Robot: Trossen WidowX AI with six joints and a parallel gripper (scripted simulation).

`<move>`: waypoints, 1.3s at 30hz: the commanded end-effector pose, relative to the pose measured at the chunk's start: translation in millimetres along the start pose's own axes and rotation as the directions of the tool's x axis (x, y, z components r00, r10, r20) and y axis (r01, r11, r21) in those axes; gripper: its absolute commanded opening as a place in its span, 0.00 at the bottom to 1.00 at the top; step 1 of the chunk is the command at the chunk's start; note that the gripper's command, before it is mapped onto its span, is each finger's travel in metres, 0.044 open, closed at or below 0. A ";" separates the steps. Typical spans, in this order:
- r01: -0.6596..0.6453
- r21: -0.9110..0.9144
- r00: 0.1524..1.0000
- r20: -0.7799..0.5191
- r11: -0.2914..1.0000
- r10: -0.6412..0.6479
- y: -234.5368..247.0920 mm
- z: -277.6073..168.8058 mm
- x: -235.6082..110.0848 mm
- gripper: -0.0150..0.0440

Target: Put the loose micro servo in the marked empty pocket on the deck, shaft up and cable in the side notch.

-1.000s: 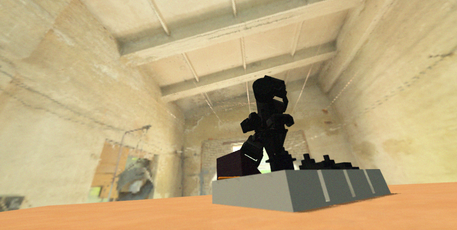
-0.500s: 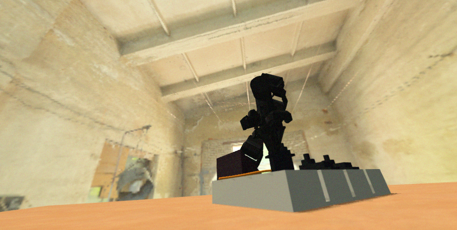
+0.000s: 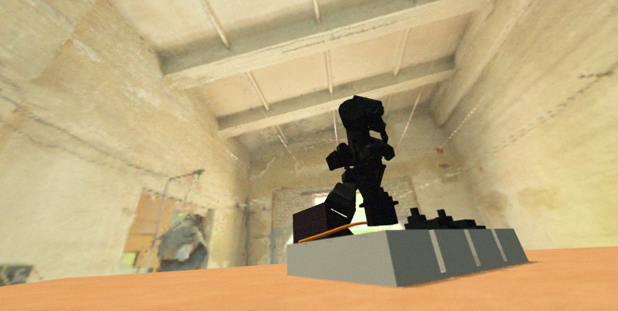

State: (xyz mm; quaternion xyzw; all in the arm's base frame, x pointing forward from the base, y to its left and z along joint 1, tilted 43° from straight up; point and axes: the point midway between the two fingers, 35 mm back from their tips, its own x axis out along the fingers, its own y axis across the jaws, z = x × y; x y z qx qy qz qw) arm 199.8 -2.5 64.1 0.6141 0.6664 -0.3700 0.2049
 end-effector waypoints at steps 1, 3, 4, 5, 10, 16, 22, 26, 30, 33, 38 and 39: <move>-0.005 -0.006 1.000 0.007 1.000 0.005 -0.6 -1.7 -1.9 0.25; -0.005 -0.006 1.000 0.007 1.000 0.005 1.7 -1.6 -2.0 0.25; -0.005 -0.006 1.000 0.007 1.000 0.005 3.9 -1.5 -2.0 0.25; -0.005 -0.006 1.000 0.007 1.000 0.005 6.6 -1.4 -2.0 0.25; -0.006 -0.007 1.000 0.007 1.000 0.006 27.4 -0.5 -2.2 0.25; -0.006 -0.007 1.000 0.007 1.000 0.007 39.2 0.0 -2.2 0.25; -0.007 -0.007 1.000 0.008 1.000 0.007 45.3 15.4 -2.5 0.25; -0.008 -0.007 1.000 0.009 1.000 0.008 52.5 33.6 -2.8 0.25; -0.008 -0.008 1.000 0.010 1.000 0.008 59.6 52.2 -3.1 0.25; -0.009 -0.008 1.000 0.010 1.000 0.009 64.9 66.1 -3.3 0.25; -0.009 -0.008 1.000 0.011 1.000 0.009 71.0 81.9 -3.7 0.25; -0.009 -0.008 1.000 0.011 1.000 0.009 71.0 81.9 -3.7 0.25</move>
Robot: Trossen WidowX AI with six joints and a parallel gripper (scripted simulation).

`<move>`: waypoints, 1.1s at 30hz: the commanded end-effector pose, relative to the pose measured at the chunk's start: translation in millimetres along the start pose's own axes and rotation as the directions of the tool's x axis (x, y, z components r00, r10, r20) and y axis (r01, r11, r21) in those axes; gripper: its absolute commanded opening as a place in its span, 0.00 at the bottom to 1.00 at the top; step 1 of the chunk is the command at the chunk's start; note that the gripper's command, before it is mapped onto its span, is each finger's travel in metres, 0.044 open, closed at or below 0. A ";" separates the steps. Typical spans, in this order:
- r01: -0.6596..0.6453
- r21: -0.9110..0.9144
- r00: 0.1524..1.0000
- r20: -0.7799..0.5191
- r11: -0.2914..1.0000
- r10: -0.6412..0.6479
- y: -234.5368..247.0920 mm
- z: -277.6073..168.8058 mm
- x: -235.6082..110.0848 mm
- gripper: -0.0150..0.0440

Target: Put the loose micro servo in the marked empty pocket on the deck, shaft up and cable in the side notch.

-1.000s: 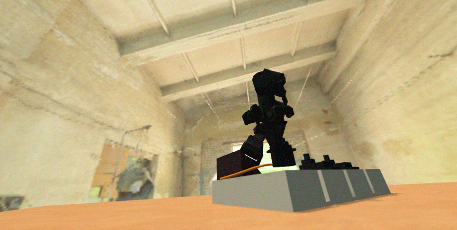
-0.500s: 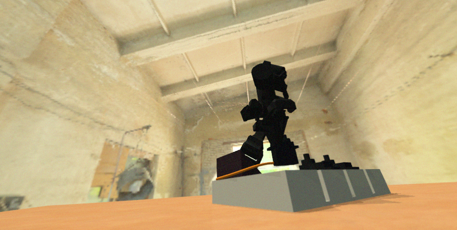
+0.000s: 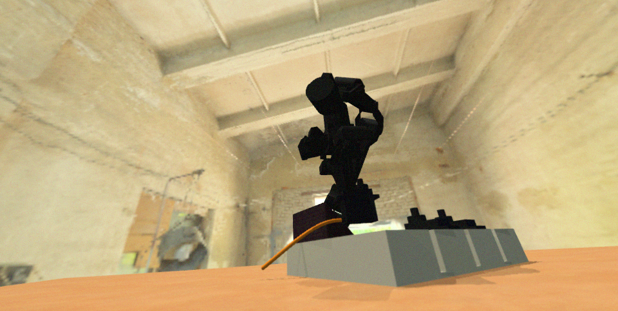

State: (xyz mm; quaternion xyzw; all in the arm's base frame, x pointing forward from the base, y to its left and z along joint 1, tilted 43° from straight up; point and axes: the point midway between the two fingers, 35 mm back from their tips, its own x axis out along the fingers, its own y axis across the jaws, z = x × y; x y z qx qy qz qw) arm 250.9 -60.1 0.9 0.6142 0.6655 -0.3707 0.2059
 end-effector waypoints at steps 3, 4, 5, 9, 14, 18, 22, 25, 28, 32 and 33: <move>-0.007 -0.026 1.000 0.008 1.000 0.007 4.6 7.7 -2.9 0.25; -0.007 -0.043 1.000 0.008 0.999 0.007 4.6 7.7 -2.9 0.25; -0.007 -0.065 1.000 0.008 0.998 0.007 4.6 7.7 -2.9 0.25; -0.006 -0.193 1.000 0.008 0.981 0.007 4.6 7.7 -2.9 0.25; -0.004 -0.360 1.000 0.009 0.933 0.007 4.6 7.7 -2.9 0.25; -0.002 -0.485 1.000 0.009 0.874 0.007 4.6 7.7 -2.9 0.25; -0.001 -0.601 1.000 0.009 0.799 0.007 4.6 7.7 -2.9 0.25; 0.000 -0.681 1.000 0.009 0.732 0.007 4.6 7.7 -2.9 0.25; 0.002 -0.753 1.000 0.009 0.658 0.007 4.6 7.6 -2.9 0.25; 0.003 -0.837 1.000 0.009 0.547 0.007 4.6 7.6 -2.9 0.25; 0.003 -0.855 1.000 0.009 0.518 0.007 4.6 7.6 -2.9 0.25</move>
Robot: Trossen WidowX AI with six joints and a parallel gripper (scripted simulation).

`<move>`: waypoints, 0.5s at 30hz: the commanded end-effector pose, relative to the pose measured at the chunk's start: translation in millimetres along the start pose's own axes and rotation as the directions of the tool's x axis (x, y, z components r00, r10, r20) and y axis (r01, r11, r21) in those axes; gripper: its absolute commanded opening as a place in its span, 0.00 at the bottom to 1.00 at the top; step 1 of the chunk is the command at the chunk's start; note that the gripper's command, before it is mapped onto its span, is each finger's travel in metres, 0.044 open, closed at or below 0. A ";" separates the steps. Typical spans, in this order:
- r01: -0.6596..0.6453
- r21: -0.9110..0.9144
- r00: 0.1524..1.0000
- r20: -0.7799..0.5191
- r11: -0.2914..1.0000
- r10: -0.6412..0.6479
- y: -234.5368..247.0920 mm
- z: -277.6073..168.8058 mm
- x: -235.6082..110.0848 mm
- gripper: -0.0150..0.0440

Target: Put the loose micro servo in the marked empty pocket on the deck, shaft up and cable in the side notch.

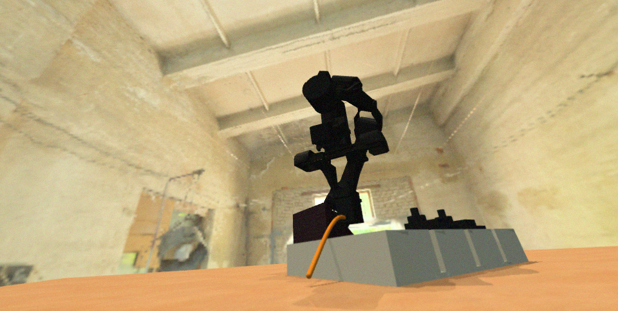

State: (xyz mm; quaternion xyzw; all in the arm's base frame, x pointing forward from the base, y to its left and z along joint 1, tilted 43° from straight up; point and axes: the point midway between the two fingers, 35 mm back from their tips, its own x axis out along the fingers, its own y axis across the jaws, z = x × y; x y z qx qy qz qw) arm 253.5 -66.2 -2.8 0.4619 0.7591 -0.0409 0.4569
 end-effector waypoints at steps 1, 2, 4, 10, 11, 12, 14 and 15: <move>0.005 -0.150 1.000 0.006 0.989 -0.005 -0.4 1.5 -1.2 0.25; 0.006 -0.184 1.000 0.006 0.983 -0.005 -0.4 1.5 -1.2 0.25; 0.006 -0.252 1.000 0.006 0.968 -0.005 -0.4 1.5 -1.2 0.25; 0.007 -0.446 1.000 0.006 0.895 -0.005 -0.4 1.5 -1.2 0.25; 0.007 -0.477 1.000 0.006 0.879 -0.005 -0.4 1.5 -1.2 0.25; 0.007 -0.507 1.000 0.006 0.862 -0.005 -0.4 1.5 -1.2 0.25; 0.007 -0.565 1.000 0.006 0.825 -0.005 -0.4 1.5 -1.2 0.25; 0.007 -0.594 1.000 0.006 0.805 -0.005 -0.4 1.5 -1.2 0.25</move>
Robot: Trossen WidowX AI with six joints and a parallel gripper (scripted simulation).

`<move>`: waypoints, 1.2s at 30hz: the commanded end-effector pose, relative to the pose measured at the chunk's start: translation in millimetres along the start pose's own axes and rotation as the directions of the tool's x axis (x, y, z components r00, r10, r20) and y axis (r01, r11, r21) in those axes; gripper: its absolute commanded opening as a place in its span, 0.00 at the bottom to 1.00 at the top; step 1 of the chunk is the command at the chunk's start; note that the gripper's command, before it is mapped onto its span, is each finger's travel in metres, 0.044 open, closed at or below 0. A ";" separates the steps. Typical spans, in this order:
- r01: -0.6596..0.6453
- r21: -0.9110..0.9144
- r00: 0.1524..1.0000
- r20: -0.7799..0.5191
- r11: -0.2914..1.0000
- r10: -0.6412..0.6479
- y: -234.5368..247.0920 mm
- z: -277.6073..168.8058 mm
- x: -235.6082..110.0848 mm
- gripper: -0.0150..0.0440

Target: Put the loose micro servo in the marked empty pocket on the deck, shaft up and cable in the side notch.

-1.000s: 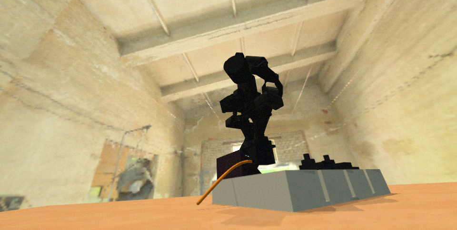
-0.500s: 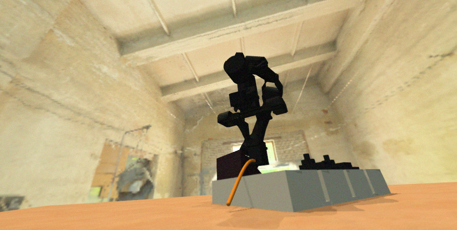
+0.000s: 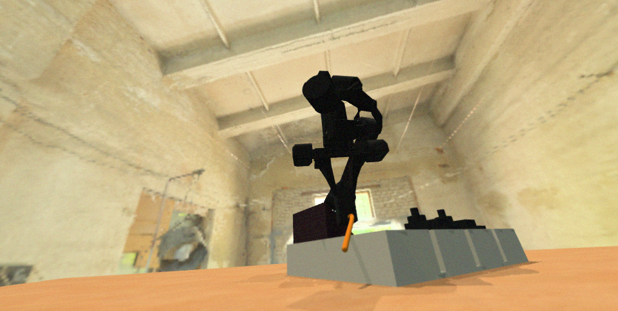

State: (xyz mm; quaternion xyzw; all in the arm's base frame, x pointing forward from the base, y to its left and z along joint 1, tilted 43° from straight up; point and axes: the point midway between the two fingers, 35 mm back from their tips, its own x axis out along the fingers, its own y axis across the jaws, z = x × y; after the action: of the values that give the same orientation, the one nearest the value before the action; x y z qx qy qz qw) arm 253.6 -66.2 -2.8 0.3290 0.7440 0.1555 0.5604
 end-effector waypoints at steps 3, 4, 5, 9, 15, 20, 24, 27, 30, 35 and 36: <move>0.007 -0.218 1.000 0.003 0.976 -0.007 -1.0 1.1 -1.2 0.25; 0.007 -0.251 1.000 0.003 0.968 -0.007 -1.0 1.1 -1.2 0.25; 0.007 -0.285 1.000 0.003 0.959 -0.007 -1.0 1.1 -1.2 0.25; 0.007 -0.415 1.000 0.003 0.910 -0.007 -1.0 1.1 -1.2 0.25; 0.007 -0.491 1.000 0.003 0.871 -0.007 -1.0 1.1 -1.2 0.25; 0.007 -0.491 1.000 0.003 0.871 -0.007 0.0 2.8 -1.2 0.25; 0.007 -0.492 1.000 0.003 0.871 -0.007 5.9 13.2 -1.3 0.25; 0.007 -0.492 1.000 0.004 0.870 -0.007 11.9 23.9 -1.4 0.25; 0.008 -0.492 1.000 0.004 0.870 -0.006 18.0 34.4 -1.5 0.25; 0.008 -0.493 1.000 0.005 0.870 -0.006 27.8 51.4 -1.7 0.25; 0.008 -0.493 1.000 0.005 0.870 -0.006 29.8 54.8 -1.7 0.25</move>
State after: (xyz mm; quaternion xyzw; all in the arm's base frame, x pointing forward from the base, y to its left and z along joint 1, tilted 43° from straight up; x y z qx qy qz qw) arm 299.6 -54.5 -3.5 0.1711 0.6833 0.3396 0.6233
